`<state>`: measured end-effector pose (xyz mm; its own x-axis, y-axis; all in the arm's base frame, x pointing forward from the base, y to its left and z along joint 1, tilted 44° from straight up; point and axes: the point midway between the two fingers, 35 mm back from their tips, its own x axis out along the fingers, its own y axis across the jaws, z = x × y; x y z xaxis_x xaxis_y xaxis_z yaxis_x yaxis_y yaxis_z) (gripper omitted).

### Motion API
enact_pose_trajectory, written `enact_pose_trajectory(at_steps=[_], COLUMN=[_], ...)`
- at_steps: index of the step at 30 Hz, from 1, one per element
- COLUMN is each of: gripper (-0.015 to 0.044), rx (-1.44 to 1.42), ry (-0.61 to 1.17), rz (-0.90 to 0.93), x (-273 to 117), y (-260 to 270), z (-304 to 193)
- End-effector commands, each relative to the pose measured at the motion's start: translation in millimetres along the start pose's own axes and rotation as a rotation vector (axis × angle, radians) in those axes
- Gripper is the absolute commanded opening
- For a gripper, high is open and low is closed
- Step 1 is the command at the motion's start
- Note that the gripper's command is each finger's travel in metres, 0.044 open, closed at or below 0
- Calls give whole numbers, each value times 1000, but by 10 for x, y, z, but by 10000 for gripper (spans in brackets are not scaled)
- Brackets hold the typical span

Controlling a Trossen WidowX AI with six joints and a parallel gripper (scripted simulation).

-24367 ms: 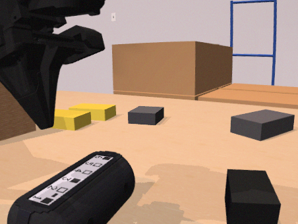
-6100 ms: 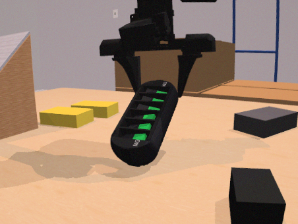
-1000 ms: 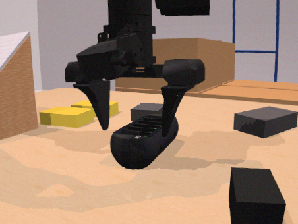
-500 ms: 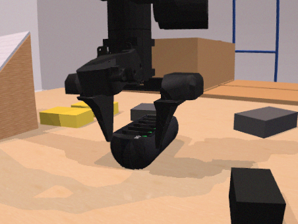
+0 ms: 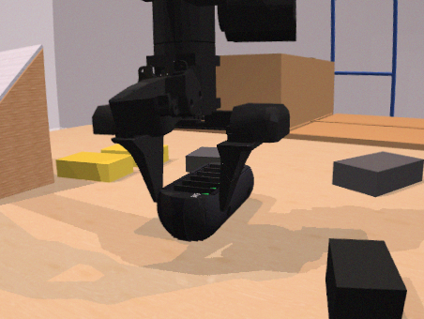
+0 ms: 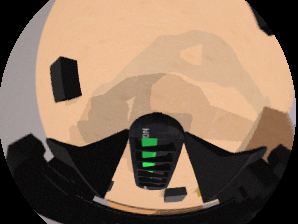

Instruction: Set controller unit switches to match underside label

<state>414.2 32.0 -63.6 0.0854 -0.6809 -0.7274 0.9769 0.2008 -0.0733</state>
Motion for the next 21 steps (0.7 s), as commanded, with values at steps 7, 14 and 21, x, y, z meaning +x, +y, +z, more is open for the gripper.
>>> enact_pose_trajectory(at_steps=[7,14,21], gripper=[0,0,0], rx=[-4,-4,-4], ry=[-4,-4,-4], rz=[0,0,0], x=[6,7,8], y=[-59,-125,-194], z=[6,7,7])
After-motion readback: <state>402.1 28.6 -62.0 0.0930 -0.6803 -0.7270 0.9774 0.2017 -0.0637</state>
